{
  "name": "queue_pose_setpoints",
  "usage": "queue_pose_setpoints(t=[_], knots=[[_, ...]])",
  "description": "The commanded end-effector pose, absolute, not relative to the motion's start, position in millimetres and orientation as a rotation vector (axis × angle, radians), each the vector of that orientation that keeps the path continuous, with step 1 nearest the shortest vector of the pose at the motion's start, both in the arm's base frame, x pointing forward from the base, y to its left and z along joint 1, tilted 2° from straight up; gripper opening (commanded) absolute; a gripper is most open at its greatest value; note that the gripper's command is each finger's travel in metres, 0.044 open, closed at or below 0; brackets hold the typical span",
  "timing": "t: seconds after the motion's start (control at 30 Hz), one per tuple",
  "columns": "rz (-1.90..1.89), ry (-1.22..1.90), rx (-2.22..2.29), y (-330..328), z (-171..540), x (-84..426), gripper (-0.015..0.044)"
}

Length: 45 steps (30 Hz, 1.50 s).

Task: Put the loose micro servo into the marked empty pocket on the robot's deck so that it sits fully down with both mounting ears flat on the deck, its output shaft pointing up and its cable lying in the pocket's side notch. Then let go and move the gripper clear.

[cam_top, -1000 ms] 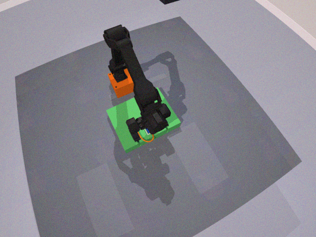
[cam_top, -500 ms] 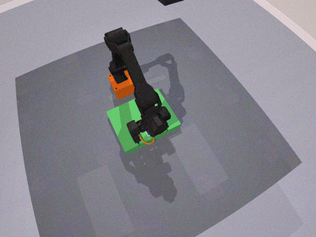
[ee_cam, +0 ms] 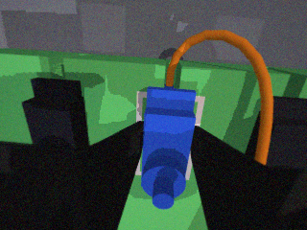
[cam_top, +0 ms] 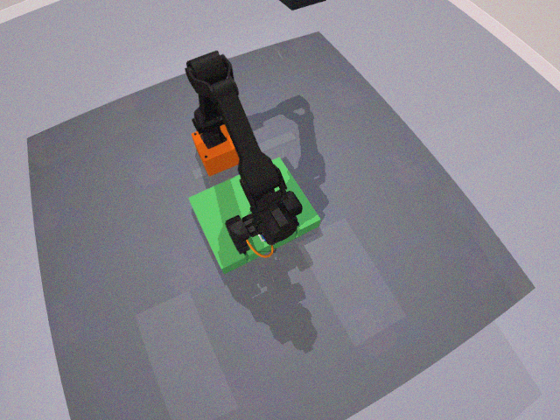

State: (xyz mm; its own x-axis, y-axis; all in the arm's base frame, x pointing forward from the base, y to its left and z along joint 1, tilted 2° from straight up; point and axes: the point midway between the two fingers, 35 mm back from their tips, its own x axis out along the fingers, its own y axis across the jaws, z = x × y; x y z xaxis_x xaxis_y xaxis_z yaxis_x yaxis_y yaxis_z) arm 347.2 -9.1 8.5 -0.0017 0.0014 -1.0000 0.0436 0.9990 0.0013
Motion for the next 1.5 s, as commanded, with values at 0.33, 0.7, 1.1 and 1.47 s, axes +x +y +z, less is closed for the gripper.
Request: queue_pose_setpoints(t=[0.33, 0.7, 1.1, 1.47], knots=[[-0.034, 1.572, 0.035, -9.0, 9.0, 347.3, 0.0187], [-0.033, 1.564, 0.035, -8.7, 44.0, 340.5, 0.0240], [-0.034, 1.583, 0.035, -4.6, 104.1, 238.5, 0.0440], [-0.031, 1.570, 0.032, -4.7, 140.7, 240.1, 0.0440]])
